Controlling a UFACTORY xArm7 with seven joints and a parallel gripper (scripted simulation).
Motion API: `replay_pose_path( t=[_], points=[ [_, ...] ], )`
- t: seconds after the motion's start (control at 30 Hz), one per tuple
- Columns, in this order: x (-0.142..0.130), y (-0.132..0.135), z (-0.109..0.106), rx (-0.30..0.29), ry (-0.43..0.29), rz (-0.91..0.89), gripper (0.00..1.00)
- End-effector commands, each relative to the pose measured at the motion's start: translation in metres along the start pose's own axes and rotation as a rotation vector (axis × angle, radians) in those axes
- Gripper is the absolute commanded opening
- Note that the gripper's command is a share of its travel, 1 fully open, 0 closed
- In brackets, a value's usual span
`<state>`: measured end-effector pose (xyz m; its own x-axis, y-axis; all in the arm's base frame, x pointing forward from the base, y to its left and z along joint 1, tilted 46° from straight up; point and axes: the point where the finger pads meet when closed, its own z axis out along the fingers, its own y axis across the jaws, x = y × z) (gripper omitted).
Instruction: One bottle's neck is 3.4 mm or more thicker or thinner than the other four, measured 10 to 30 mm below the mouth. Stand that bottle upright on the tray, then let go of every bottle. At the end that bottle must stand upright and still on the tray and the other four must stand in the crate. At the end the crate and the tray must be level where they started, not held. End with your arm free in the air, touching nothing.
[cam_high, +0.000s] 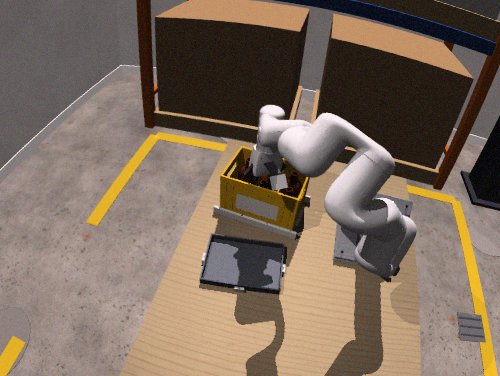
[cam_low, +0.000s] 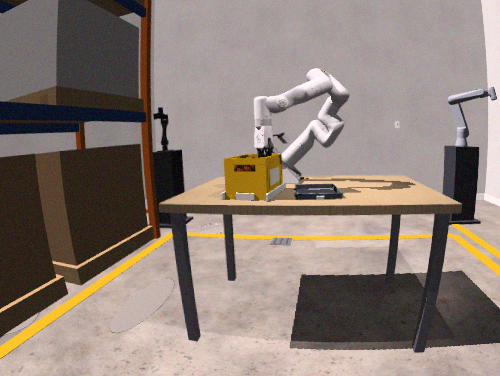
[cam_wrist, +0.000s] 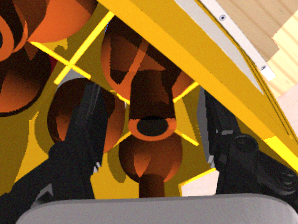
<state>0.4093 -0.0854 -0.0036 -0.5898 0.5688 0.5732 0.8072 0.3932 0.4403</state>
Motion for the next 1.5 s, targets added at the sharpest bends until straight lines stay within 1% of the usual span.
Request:
replay_pose_path(
  t=[0.0, 0.03, 0.07, 1.47],
  points=[
    [-0.0013, 0.0, -0.0021, -0.001, -0.005, 0.0, 0.65],
    [-0.0013, 0.0, -0.0021, -0.001, -0.005, 0.0, 0.65],
    [-0.0013, 0.0, -0.0021, -0.001, -0.005, 0.0, 0.0],
    [-0.0013, 0.0, -0.0021, -0.001, -0.005, 0.0, 0.0]
  ],
)
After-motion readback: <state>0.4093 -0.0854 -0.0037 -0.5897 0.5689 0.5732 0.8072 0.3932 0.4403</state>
